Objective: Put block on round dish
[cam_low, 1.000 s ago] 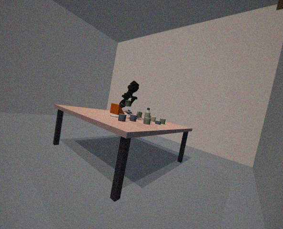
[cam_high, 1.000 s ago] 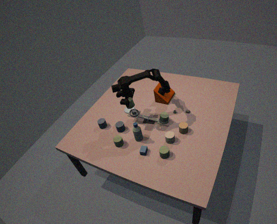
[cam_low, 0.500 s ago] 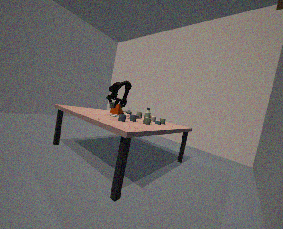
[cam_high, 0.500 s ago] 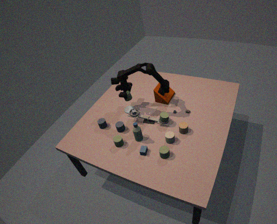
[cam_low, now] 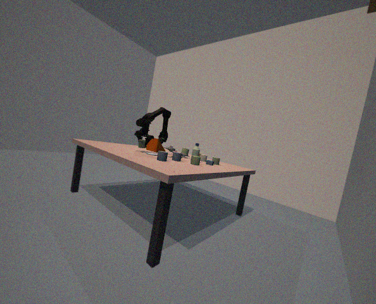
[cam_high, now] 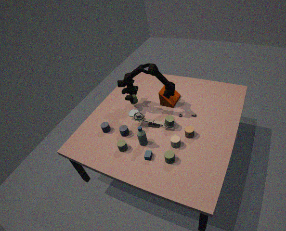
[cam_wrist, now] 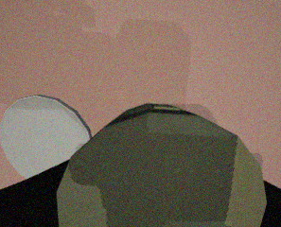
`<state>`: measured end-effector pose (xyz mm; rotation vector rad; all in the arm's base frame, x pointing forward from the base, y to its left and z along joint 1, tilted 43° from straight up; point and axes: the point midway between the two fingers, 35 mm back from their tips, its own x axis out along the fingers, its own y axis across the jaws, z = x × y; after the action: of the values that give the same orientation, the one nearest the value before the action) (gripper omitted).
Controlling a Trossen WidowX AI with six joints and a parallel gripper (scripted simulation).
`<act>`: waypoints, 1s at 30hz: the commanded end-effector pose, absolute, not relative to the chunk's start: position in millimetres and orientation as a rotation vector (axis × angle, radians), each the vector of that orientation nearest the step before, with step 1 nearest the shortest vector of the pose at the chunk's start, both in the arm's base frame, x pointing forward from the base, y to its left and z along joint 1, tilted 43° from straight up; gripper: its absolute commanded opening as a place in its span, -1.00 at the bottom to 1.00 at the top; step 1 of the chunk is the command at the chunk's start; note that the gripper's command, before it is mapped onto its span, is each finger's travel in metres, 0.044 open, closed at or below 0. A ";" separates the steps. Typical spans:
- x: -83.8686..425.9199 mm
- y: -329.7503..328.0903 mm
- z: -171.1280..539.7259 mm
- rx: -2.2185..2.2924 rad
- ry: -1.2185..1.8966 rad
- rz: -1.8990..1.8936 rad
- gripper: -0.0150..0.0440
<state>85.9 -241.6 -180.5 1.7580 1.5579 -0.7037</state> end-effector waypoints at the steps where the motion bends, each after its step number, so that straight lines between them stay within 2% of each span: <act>1: 87.7 -227.7 -192.6 1.772 1.563 -0.697 -0.49; 18: 91.0 -213.4 -209.2 1.772 1.563 -0.697 -0.49; 30: 89.5 -216.0 -206.3 1.767 1.569 -0.696 0.58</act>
<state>89.4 -215.7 -206.3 1.7675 1.5698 -0.6966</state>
